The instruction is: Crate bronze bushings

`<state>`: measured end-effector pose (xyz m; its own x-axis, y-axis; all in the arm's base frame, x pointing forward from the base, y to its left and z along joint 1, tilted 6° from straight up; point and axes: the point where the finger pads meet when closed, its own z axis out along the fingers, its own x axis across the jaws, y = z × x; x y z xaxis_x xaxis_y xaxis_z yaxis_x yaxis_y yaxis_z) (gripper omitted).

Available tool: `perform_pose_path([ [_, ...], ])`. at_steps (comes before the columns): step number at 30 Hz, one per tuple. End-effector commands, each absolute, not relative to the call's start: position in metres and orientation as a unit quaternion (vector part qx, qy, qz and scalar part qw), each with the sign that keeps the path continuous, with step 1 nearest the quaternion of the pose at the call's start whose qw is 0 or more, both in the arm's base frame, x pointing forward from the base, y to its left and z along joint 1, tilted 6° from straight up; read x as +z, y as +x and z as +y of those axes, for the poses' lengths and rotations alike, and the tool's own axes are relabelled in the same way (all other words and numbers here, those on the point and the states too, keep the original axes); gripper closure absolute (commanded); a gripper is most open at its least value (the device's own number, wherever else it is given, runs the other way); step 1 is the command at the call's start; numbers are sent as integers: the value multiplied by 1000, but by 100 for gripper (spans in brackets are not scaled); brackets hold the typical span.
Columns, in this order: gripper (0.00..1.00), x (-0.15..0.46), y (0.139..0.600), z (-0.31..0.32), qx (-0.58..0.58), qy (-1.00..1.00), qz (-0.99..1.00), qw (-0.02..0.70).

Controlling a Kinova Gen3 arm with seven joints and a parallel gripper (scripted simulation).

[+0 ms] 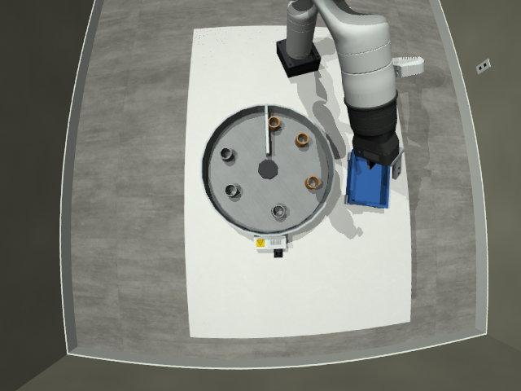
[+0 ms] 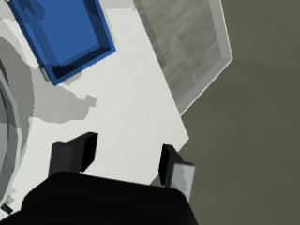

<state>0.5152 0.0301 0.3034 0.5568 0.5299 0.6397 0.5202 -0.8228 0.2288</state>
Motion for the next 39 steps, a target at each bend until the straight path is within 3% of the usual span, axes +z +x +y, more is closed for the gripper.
perform_pose_path([
  [1,0,308,515,30,369,881,297,8],
  [5,0,308,515,30,369,881,297,8],
  [10,0,334,469,3,368,881,297,8],
  [22,0,334,469,3,368,881,297,8],
  [27,0,334,469,3,246,920,305,22],
  [39,0,334,469,3,246,920,305,22],
])
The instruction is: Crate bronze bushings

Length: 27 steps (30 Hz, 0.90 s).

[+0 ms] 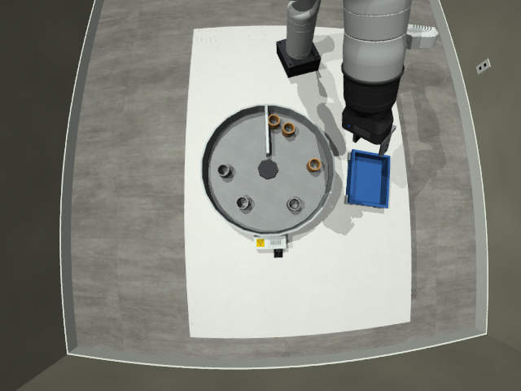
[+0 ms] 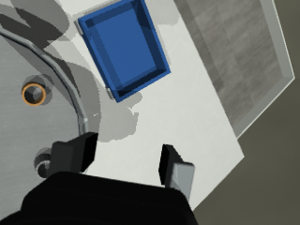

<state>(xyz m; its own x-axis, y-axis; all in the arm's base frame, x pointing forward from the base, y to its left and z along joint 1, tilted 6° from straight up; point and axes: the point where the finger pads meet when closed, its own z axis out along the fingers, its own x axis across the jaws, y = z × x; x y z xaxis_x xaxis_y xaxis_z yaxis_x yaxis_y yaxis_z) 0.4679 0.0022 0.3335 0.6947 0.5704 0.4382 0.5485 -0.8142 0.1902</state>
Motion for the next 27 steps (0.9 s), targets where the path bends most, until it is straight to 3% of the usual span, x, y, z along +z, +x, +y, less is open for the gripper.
perform_pose_path([
  [1,0,335,468,2,222,926,305,25],
  [5,0,335,468,2,121,944,306,37],
  [17,0,335,468,2,121,944,306,37],
  [22,0,337,468,2,-6,951,303,50],
  [27,0,337,468,2,-6,951,303,50],
])
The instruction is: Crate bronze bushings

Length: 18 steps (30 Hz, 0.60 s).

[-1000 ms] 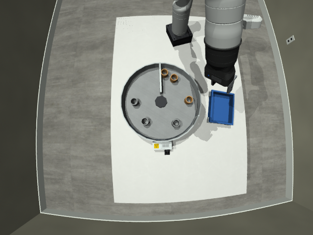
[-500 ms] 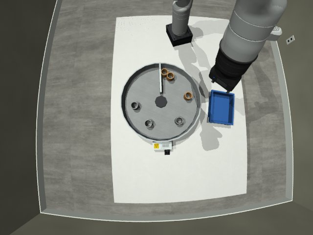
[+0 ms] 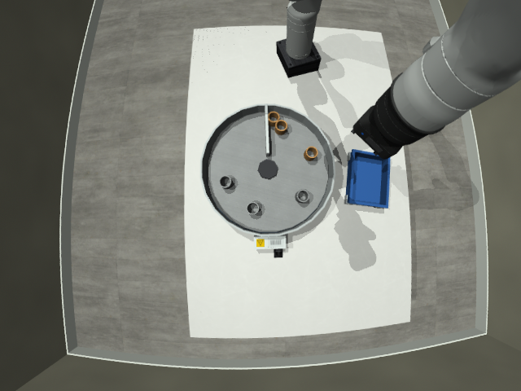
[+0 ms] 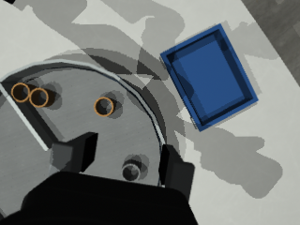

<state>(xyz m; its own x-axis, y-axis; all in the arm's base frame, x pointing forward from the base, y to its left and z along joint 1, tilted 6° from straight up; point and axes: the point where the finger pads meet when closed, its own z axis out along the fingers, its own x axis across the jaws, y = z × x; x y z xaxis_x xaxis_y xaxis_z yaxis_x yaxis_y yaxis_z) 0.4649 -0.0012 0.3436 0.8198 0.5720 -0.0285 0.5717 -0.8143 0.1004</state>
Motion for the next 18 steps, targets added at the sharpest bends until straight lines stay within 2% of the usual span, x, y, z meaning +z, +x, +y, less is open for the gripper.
perform_pose_path([
  [1,0,337,468,2,-6,951,303,50],
  [7,0,337,468,2,-6,951,303,50],
  [12,0,312,435,-24,-6,951,304,50],
  [18,0,312,435,-24,-6,951,304,50],
])
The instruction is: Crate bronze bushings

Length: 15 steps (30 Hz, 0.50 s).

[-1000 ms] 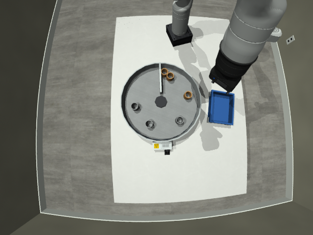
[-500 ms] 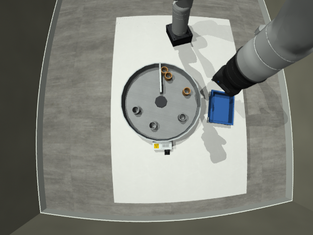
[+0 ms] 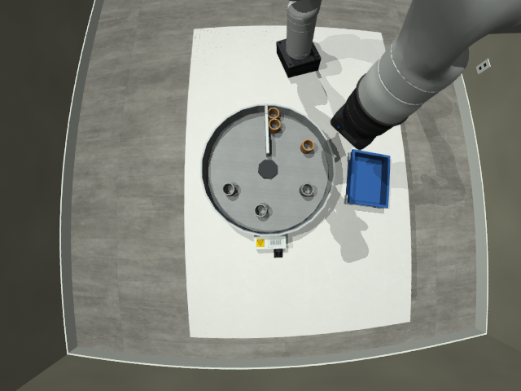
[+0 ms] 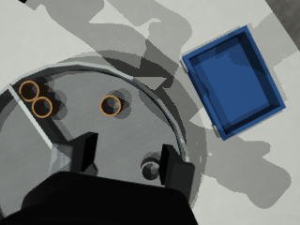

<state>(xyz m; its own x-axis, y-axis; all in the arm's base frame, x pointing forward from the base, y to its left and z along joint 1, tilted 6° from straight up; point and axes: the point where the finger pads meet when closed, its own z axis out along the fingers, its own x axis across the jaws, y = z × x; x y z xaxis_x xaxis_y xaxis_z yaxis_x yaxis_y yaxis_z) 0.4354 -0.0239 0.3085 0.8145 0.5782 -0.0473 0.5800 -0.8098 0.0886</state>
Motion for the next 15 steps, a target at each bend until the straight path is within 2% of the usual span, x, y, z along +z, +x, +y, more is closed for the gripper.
perform_pose_path([
  [1,0,312,435,-24,-6,951,304,50],
  [6,0,312,435,-24,-6,951,304,50],
  [11,0,285,402,-51,-7,951,304,50],
  [15,0,285,402,-51,-7,951,304,50],
])
